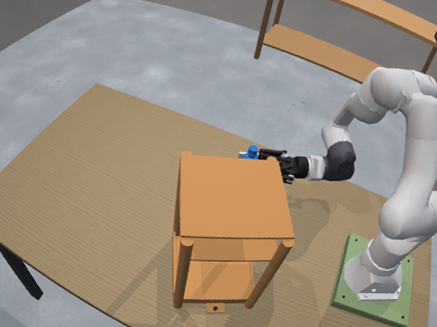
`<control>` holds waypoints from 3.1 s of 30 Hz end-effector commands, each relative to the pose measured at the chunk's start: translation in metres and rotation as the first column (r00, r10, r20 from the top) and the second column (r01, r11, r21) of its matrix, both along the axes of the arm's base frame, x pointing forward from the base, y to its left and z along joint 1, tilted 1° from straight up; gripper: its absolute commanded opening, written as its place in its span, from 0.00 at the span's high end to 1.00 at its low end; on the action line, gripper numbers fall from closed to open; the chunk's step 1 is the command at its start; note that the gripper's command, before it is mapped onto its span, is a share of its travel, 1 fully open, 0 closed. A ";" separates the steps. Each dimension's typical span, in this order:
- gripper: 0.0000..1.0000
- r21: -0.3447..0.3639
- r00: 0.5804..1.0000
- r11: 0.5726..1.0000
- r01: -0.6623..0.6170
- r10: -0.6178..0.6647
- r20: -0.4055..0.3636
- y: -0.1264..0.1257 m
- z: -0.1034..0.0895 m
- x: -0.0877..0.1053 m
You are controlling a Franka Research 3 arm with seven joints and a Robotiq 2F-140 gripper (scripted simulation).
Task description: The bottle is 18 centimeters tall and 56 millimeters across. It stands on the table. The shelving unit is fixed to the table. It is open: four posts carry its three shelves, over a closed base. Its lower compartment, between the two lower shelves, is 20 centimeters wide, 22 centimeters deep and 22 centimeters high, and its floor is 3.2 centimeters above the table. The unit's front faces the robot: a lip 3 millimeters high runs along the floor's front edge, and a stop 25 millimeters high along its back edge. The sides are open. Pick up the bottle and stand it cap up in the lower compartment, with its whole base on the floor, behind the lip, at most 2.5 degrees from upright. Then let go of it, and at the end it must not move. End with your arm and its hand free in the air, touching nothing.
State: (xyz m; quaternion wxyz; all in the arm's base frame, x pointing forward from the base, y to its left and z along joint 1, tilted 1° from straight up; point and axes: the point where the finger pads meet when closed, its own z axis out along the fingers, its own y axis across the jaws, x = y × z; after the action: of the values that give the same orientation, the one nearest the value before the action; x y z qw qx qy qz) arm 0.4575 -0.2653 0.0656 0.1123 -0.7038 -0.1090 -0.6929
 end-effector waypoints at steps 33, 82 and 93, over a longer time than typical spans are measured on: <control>1.00 -0.005 1.000 1.000 0.003 -0.003 0.006 -0.001 0.001 0.001; 1.00 -0.005 1.000 1.000 0.003 -0.003 0.006 -0.001 0.050 0.001; 1.00 -0.005 1.000 1.000 0.003 -0.003 0.006 -0.001 0.058 0.001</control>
State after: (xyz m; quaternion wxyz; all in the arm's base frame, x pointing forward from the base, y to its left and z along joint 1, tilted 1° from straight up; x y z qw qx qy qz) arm 0.4579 -0.2674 0.1215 0.1025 -0.7020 -0.1161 -0.6952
